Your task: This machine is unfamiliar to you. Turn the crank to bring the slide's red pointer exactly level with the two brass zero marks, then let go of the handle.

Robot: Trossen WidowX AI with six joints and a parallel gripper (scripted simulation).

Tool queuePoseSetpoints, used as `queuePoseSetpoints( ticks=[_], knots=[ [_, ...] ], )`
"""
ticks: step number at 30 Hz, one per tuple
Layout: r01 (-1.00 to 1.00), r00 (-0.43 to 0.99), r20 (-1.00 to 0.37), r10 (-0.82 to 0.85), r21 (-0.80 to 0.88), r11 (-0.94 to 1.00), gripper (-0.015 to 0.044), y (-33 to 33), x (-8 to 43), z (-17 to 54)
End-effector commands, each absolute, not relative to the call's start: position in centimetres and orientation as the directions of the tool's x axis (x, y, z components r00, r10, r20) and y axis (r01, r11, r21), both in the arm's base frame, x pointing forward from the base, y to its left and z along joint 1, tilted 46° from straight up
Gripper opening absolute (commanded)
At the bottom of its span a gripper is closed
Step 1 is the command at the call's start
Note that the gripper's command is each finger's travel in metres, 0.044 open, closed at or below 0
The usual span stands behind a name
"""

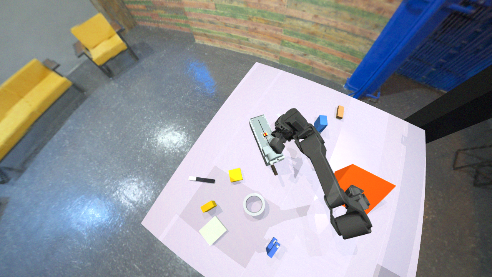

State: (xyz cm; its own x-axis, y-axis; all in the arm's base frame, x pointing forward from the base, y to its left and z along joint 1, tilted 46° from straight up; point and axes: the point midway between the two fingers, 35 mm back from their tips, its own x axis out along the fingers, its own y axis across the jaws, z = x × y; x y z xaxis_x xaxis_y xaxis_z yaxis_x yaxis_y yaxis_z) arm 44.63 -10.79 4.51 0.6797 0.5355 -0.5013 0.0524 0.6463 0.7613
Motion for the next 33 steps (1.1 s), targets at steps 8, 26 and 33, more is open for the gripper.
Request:
queuePoseSetpoints(
  ticks=[8,26,33],
  knots=[
    [0.053,0.680,-0.502,0.535,0.761,0.647,0.0289,-10.80,44.63,4.51],
    [0.053,0.680,-0.502,0.535,0.761,0.647,0.0151,-10.80,44.63,4.51],
    [0.053,0.680,-0.502,0.535,0.761,0.647,0.0000,-10.80,44.63,4.51]
  ],
)
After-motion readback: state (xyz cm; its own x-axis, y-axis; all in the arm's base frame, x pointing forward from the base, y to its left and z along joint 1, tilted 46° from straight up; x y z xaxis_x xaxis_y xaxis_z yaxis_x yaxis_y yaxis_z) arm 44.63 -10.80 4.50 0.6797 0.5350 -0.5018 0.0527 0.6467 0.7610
